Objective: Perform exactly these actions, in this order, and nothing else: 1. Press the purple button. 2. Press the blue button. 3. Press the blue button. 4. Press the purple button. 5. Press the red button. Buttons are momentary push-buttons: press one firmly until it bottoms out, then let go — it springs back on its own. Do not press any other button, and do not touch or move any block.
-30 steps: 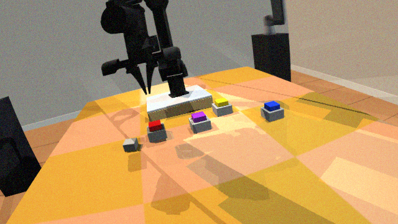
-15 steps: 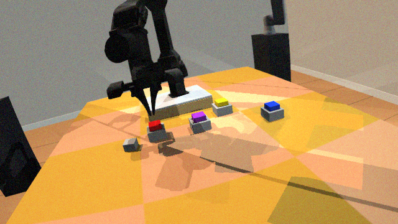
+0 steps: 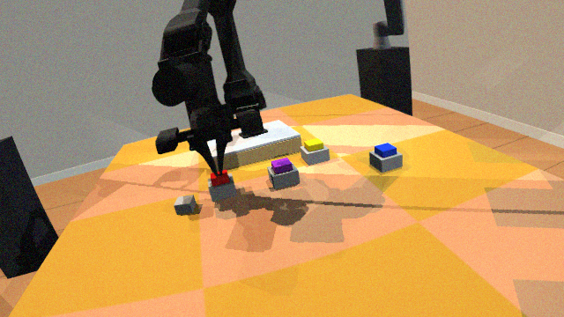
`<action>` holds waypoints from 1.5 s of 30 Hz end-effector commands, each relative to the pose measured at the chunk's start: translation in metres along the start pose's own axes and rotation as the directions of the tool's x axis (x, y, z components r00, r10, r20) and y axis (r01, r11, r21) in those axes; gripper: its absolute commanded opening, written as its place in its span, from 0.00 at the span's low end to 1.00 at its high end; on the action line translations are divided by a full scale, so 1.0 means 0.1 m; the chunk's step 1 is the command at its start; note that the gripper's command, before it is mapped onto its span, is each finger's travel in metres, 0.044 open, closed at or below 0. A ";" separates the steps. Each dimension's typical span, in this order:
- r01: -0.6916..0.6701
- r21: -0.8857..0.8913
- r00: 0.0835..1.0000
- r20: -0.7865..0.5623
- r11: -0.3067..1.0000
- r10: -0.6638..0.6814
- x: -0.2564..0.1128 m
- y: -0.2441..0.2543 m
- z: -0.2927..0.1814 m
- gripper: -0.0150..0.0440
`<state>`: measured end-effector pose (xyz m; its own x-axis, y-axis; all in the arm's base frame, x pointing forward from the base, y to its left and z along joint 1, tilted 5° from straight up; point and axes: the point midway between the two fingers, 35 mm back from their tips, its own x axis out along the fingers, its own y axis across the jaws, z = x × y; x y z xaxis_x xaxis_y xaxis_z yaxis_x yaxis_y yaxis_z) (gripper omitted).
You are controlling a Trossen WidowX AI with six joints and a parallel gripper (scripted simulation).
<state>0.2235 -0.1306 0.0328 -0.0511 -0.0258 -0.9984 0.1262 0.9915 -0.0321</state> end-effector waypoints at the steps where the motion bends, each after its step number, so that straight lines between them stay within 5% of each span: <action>1: 0.002 -0.007 1.000 -0.004 1.000 -0.002 0.07 0.00 -0.01 0.29; 22: 0.002 -0.007 1.000 -0.004 1.000 -0.002 0.07 0.00 -0.01 0.29; 31: 0.002 -0.007 1.000 -0.004 1.000 -0.002 -0.26 0.00 -0.01 0.29; 45: -0.018 -0.008 1.000 0.009 1.000 0.018 -0.68 1.74 0.49 0.91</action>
<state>0.2892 -0.0165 0.0837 -0.0343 -0.0188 -0.9992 0.1174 0.9928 -0.0227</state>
